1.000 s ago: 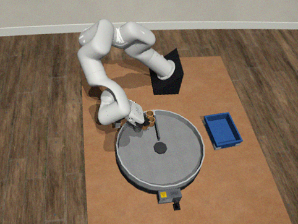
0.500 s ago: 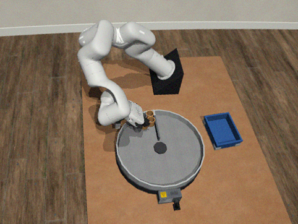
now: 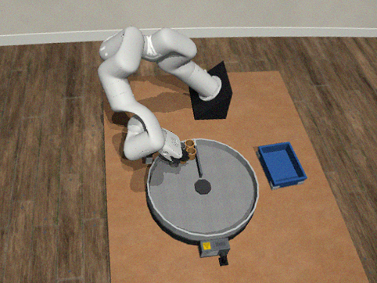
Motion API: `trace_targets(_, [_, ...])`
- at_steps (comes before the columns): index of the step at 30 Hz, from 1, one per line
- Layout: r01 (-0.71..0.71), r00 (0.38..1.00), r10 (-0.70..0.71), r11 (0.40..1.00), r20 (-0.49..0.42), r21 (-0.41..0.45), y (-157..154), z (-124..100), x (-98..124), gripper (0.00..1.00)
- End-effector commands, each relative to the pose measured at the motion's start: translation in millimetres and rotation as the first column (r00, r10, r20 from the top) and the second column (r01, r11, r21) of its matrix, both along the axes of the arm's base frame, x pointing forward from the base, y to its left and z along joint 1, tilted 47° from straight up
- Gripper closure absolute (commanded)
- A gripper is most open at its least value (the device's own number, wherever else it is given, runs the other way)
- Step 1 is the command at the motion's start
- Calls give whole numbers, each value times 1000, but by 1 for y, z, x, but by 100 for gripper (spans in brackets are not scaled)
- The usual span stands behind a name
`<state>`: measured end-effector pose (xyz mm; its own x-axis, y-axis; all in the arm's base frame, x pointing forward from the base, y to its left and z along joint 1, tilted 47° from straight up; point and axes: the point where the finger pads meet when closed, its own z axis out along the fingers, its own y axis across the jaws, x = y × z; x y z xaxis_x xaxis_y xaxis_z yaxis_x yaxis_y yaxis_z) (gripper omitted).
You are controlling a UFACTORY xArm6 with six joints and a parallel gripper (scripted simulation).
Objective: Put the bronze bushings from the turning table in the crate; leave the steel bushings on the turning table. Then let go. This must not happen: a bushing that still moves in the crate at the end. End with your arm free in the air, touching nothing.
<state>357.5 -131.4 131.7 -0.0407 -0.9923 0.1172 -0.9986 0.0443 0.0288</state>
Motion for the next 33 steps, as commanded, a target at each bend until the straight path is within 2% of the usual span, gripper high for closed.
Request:
trace_targets(1, [-1, 1000, 1, 1000, 2, 0, 0, 1, 1, 90])
trace_targets(2, [-1, 1000, 1, 1000, 2, 0, 0, 1, 1, 100])
trace_targets(33, [-1, 1000, 1, 1000, 2, 0, 0, 1, 1, 100])
